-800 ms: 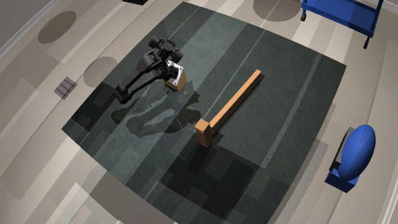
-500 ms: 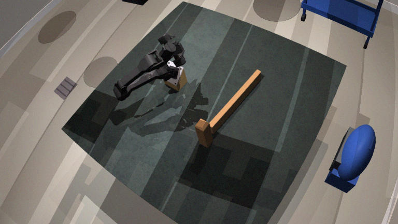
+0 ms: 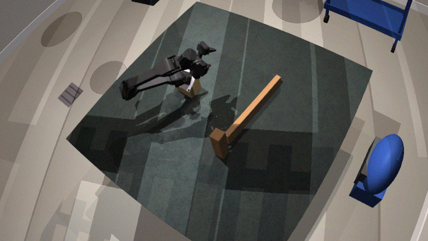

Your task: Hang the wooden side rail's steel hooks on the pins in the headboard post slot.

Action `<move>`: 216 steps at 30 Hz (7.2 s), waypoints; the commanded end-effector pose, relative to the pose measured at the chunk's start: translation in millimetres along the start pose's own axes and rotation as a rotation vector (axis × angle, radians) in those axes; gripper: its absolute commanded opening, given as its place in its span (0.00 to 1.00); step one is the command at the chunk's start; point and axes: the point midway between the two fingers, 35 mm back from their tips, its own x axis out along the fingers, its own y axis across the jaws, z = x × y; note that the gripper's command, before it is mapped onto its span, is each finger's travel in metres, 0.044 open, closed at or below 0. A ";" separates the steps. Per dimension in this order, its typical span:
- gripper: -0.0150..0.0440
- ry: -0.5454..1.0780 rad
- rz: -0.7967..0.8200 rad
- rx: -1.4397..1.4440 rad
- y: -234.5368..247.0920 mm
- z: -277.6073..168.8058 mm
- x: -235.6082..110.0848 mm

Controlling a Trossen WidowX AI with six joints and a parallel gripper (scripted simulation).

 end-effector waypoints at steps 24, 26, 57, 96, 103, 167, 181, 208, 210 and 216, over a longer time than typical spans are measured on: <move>1.00 -1.329 0.655 1.959 -93.5 208.8 -58.1; 1.00 -1.414 0.776 2.038 -102.7 214.8 -66.7; 1.00 -1.535 0.975 2.133 -116.1 221.6 -79.5; 1.00 -1.620 -0.563 0.628 -105.0 238.6 -64.7; 1.00 -1.535 -0.800 0.432 -106.6 235.7 -64.5; 1.00 -0.993 -1.353 -0.305 -95.2 259.9 -35.8; 1.00 -0.012 -1.376 -1.148 -74.5 319.9 13.9; 1.00 0.946 -0.846 -1.638 -79.0 279.4 -29.3; 1.00 0.946 -0.846 -1.638 -79.0 279.4 -29.3; 1.00 0.946 -0.846 -1.638 -79.0 279.4 -29.3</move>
